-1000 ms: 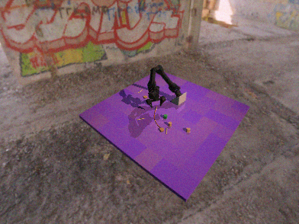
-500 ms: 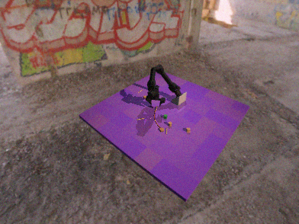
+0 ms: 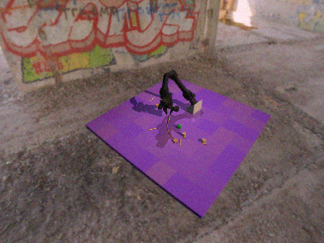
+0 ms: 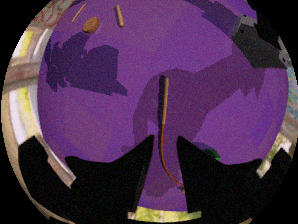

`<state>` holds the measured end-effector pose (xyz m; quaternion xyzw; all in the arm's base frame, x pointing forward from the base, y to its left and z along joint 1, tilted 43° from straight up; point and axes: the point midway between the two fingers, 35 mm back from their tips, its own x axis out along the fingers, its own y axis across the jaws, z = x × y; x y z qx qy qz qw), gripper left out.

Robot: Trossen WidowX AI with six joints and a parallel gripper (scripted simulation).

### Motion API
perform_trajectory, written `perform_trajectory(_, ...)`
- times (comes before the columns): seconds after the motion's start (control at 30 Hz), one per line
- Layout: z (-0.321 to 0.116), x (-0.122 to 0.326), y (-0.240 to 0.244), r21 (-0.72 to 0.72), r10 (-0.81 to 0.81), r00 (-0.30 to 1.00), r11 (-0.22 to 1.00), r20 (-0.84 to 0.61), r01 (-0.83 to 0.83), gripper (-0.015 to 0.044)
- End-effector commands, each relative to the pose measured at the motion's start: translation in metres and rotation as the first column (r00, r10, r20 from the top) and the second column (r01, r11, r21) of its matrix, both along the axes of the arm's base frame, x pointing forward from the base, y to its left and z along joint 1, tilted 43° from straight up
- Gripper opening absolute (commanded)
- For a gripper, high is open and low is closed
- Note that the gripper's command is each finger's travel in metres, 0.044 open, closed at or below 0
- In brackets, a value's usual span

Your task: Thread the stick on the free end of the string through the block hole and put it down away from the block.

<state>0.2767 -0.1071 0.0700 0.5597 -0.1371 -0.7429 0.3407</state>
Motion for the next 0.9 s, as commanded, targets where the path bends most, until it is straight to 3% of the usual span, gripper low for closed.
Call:
perform_trajectory(0.0, 0.0, -0.001, 0.0, -0.004, -0.004, 1.0, 1.0, 0.001, 0.004, 0.0121)
perform_trajectory(0.87, -0.027, -0.005, -0.025, -0.004, -0.004, 1.0, 1.0, 0.002, 0.004, 0.0121)
